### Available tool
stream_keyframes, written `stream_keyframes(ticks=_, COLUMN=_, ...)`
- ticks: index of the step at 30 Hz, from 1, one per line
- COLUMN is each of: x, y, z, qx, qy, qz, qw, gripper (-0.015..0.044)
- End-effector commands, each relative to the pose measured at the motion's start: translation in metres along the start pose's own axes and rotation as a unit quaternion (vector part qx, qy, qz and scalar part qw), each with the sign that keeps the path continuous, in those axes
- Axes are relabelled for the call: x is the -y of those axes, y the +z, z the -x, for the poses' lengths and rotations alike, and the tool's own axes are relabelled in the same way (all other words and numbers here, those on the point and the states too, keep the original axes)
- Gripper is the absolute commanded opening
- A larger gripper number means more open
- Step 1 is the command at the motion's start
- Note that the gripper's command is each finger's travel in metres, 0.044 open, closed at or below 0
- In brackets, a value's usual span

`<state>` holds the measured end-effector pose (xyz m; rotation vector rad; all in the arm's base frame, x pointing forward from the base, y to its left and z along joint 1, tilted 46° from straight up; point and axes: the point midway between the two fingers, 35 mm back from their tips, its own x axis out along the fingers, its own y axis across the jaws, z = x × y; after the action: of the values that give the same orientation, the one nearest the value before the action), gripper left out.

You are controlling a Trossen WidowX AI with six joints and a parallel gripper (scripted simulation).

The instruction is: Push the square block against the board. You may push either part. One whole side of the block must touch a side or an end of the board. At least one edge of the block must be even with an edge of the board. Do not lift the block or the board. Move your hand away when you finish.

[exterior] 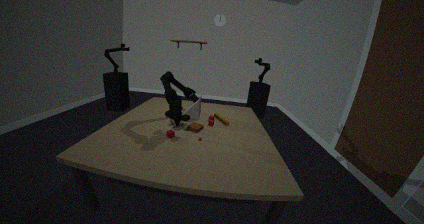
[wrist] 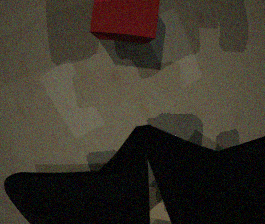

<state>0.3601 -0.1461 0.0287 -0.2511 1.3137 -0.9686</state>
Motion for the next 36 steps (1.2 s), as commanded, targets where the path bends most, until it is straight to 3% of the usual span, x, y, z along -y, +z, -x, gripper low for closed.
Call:
stream_keyframes(ticks=1, x=0.002, y=0.004, z=0.012, qx=0.004, qy=-0.001, qz=-0.008, qw=1.0, gripper=0.0)
stream_keyframes(ticks=5, x=-0.023, y=-0.013, z=0.011, qx=0.006, qy=0.009, qz=-0.003, qw=1.0, gripper=0.0)
stream_keyframes(ticks=12, x=-0.101, y=-0.107, z=0.016, qx=-0.002, qy=0.02, qz=-0.007, qw=1.0, gripper=0.0)
stream_keyframes(ticks=18, x=-0.127, y=-0.197, z=0.011, qx=0.0, qy=0.004, qz=-0.015, qw=1.0, gripper=0.0)
stream_keyframes(ticks=24, x=-0.127, y=-0.2, z=0.008, qx=0.001, qy=0.004, qz=-0.015, qw=1.0, gripper=0.0)
stream_keyframes(ticks=28, x=-0.126, y=-0.2, z=-0.042, qx=0.001, qy=0.002, qz=-0.015, qw=1.0, gripper=0.0)
stream_keyframes(ticks=36, x=-0.126, y=-0.198, z=-0.045, qx=0.001, qy=0.002, qz=-0.015, qw=1.0, gripper=0.0)
